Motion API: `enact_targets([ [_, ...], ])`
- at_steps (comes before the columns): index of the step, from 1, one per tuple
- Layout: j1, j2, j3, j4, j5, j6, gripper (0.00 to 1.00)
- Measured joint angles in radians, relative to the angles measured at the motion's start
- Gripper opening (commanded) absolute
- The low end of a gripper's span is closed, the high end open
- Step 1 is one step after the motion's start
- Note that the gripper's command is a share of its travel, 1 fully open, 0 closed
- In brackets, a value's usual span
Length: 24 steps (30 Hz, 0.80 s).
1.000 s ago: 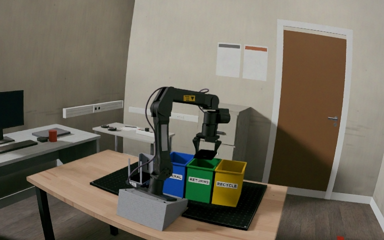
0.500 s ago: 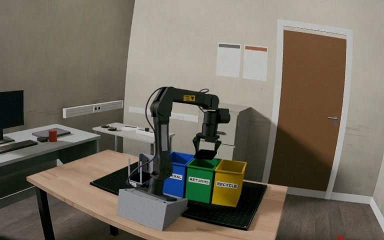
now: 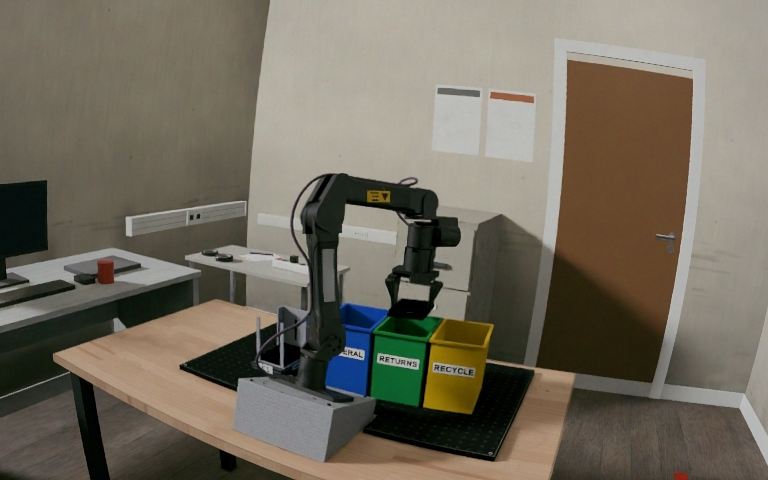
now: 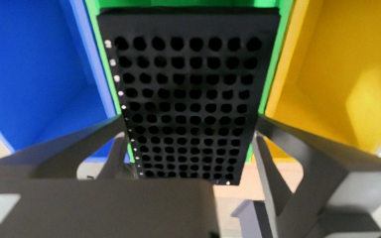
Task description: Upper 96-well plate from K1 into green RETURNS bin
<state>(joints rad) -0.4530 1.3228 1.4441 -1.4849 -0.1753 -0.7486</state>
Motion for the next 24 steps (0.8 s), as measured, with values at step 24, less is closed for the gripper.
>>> enact_targets([
  [24,0.016,0.0,-0.074,0.055,0.0,0.008,0.0],
])
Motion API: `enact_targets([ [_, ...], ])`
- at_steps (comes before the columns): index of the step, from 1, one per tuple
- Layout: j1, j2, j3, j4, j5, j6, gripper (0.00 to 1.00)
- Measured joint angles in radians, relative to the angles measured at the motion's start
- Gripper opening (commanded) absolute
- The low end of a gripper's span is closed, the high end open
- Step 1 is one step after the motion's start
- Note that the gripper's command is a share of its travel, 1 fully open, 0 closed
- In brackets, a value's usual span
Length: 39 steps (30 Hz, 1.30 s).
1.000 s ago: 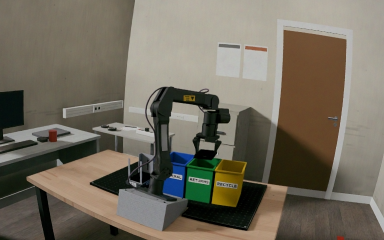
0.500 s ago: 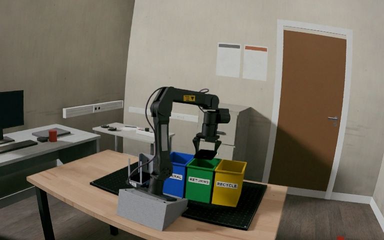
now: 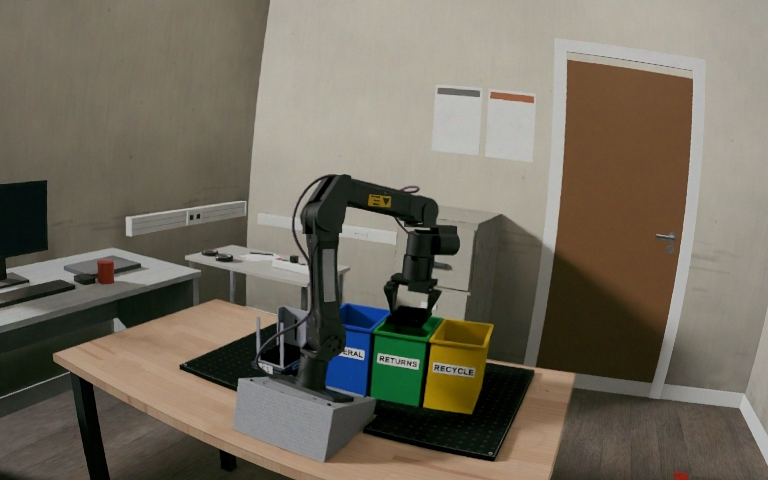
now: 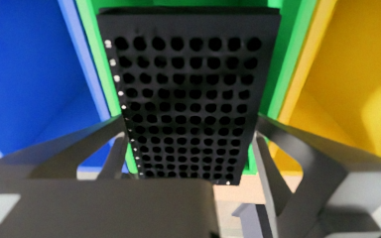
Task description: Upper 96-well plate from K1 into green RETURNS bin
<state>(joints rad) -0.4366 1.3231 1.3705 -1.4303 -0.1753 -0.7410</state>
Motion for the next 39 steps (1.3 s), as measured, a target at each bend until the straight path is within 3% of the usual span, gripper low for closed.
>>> enact_targets([
  [8,0.007,0.0,-0.041,0.044,0.001,0.009,0.0],
  [39,0.007,0.0,-0.045,0.066,0.002,0.01,0.0],
])
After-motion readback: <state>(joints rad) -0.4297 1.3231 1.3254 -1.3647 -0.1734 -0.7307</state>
